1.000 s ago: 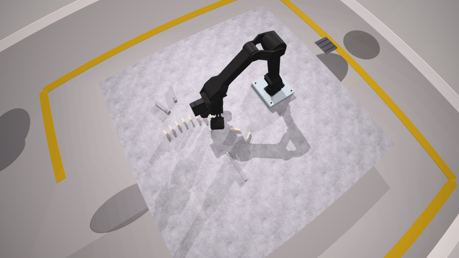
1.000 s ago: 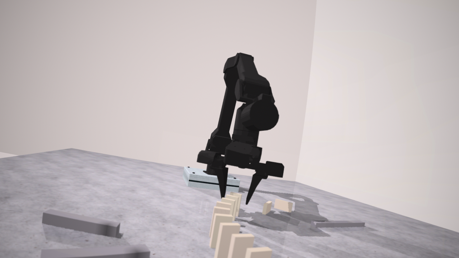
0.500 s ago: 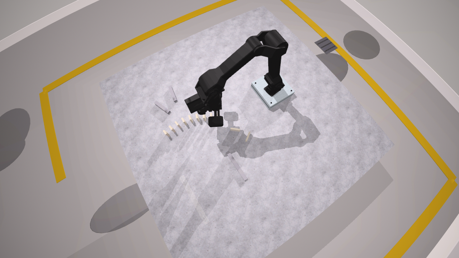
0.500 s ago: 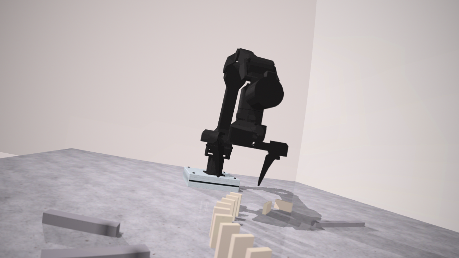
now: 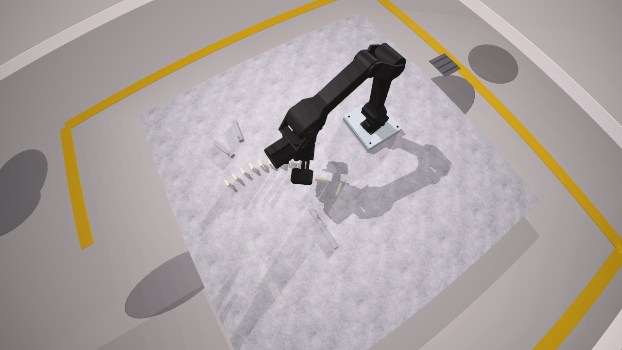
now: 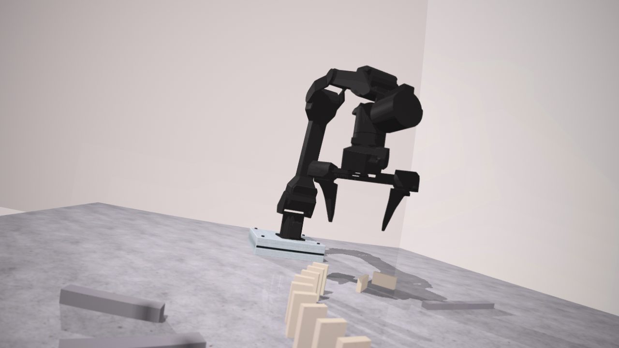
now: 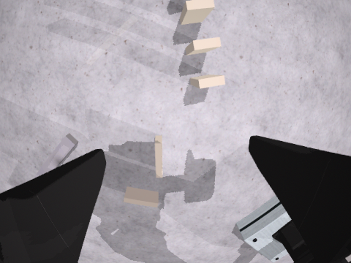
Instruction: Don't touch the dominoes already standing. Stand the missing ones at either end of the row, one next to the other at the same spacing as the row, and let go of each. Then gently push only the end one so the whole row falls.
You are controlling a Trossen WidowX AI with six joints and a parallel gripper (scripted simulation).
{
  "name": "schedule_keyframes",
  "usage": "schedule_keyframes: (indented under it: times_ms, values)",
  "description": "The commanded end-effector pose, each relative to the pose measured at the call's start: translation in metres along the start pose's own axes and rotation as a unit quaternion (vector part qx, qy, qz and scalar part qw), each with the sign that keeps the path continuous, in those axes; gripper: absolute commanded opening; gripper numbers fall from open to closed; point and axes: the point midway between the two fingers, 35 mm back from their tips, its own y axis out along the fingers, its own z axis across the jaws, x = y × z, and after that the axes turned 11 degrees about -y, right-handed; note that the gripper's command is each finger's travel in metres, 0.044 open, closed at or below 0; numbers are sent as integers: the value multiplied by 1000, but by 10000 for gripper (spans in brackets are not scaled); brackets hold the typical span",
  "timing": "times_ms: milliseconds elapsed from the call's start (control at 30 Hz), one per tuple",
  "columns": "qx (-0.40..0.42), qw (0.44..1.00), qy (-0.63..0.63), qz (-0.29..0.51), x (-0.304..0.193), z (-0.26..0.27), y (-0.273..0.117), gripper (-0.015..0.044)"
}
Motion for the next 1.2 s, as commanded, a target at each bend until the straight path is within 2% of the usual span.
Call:
schedule_keyframes:
  times_ms: [0, 233, 500, 1133, 1167]
  values:
    - [-3, 999, 32, 8, -35, 26, 31, 440]
    - [-3, 999, 35, 8, -37, 27, 34, 440]
    - [-3, 999, 35, 8, -38, 26, 96, 440]
    - [-3, 999, 35, 9, -40, 24, 113, 440]
    - [-3, 999, 35, 9, -40, 24, 113, 414]
